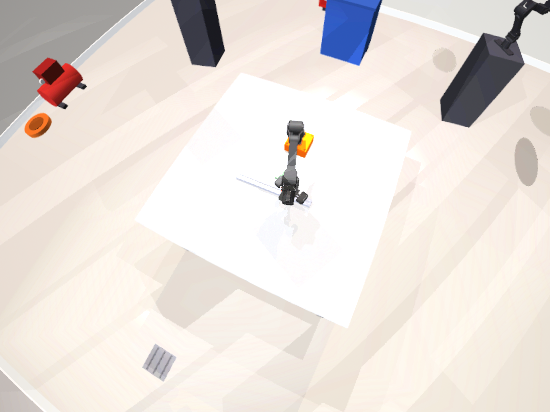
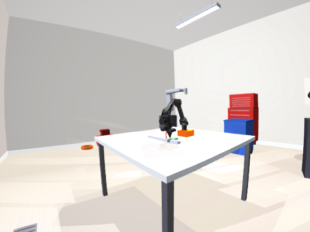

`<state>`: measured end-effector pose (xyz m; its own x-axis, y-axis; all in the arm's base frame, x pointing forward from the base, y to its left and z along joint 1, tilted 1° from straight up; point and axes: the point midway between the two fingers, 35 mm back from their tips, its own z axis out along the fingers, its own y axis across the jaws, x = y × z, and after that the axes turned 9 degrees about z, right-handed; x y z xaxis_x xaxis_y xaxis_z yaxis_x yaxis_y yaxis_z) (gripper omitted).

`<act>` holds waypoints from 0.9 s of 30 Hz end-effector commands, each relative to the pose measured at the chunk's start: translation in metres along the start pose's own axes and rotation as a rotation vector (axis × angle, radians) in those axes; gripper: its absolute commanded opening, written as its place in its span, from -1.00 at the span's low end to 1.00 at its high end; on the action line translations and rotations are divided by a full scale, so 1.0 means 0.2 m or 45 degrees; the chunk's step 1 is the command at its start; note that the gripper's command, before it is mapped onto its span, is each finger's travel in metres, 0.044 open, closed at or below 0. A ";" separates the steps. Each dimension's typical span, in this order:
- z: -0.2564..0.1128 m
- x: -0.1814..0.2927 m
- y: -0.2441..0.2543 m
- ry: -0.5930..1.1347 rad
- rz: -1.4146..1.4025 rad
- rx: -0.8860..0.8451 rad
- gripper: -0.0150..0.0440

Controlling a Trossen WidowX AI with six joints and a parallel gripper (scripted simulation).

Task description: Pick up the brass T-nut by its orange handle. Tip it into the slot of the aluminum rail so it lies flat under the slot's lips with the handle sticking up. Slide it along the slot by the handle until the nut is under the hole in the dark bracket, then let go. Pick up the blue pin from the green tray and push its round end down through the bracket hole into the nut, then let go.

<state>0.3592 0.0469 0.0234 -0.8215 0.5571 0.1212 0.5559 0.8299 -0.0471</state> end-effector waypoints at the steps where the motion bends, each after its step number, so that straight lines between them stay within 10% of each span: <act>1: 0.00 0.00 0.00 -0.001 -0.002 -0.001 -1.00; 7: 0.00 0.00 0.00 -0.007 0.000 -0.003 -1.00; 19: 0.00 0.00 0.00 -0.004 -0.001 -0.003 0.05; 27: -0.04 0.00 0.00 -0.004 -0.001 -0.004 0.05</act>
<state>0.3589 0.0471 0.0247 -0.8219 0.5567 0.1208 0.5554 0.8302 -0.0470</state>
